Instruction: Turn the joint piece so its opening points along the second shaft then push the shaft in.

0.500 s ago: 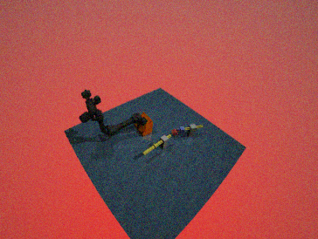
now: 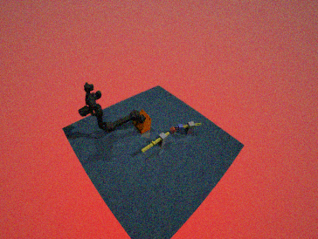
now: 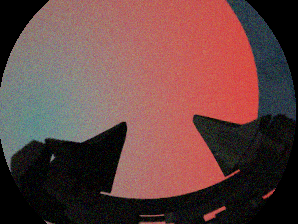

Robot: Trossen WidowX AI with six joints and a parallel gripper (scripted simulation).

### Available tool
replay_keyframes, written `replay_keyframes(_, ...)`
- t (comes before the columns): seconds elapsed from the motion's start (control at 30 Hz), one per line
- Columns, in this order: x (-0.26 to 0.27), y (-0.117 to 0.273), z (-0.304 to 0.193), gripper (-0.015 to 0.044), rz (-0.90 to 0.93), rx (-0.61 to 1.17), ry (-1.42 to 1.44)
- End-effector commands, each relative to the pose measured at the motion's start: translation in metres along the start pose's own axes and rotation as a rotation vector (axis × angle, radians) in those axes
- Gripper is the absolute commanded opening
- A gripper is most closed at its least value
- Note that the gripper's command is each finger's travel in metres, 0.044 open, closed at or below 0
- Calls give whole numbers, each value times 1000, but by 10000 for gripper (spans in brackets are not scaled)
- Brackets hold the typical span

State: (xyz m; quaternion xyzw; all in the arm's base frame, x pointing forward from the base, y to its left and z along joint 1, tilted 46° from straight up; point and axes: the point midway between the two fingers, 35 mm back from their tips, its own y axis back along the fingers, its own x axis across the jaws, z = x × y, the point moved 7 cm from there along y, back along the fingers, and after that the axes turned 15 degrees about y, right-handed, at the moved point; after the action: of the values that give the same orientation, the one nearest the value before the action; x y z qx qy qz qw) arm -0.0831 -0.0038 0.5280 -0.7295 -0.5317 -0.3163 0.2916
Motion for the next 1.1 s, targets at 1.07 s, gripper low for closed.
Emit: replay_keyframes(1.07,99,17,121,440,510,41,-910)
